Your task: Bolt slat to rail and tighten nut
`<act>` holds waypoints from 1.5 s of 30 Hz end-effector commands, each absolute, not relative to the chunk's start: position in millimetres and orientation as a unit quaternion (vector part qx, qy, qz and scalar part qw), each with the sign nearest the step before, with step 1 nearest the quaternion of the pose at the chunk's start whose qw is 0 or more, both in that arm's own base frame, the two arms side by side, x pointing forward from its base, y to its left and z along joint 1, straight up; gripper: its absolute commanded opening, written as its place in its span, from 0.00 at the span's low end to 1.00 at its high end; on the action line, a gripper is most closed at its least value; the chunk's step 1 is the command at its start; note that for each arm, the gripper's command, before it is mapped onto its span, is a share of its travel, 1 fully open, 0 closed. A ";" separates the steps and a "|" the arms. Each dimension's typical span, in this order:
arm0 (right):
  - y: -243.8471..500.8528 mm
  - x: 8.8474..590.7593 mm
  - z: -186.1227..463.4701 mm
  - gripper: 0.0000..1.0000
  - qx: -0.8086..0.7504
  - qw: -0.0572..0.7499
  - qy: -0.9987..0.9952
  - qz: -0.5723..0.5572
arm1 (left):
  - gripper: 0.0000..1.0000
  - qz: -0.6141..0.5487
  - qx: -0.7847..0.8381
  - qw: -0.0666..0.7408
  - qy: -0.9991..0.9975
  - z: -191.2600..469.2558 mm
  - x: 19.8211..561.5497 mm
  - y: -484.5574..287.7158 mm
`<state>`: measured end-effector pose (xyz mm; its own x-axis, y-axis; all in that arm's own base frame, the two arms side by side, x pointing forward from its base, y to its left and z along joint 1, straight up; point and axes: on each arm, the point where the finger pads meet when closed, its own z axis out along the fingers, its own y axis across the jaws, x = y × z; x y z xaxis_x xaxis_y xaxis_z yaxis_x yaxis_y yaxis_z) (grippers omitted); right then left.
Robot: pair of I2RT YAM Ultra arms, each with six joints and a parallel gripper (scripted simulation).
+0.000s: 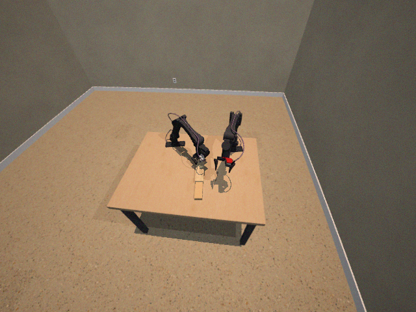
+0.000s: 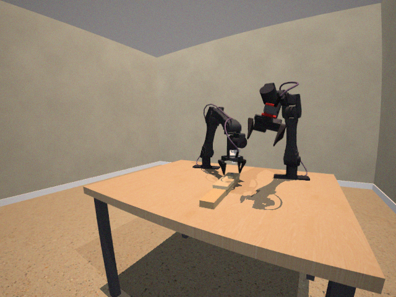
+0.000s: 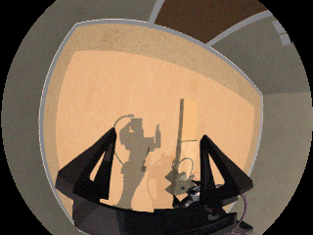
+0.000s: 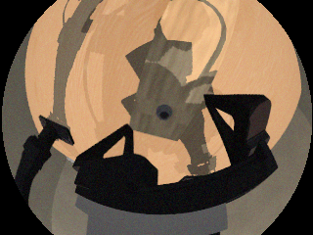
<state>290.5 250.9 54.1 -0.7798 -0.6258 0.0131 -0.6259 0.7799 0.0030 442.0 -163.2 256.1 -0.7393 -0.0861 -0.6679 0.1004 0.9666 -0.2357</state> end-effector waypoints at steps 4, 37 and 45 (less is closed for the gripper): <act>252.4 292.2 58.1 1.00 0.332 0.000 -0.943 -0.002 | 1.00 -0.127 0.013 0.488 0.864 316.8 449.0 -123.0; 252.4 292.2 58.1 1.00 0.332 0.000 -0.943 -0.002 | 1.00 0.005 0.000 0.717 0.697 415.2 378.2 3.4; 252.4 292.2 58.1 1.00 0.332 0.000 -0.943 -0.002 | 1.00 0.005 0.000 0.718 0.696 416.8 378.0 3.4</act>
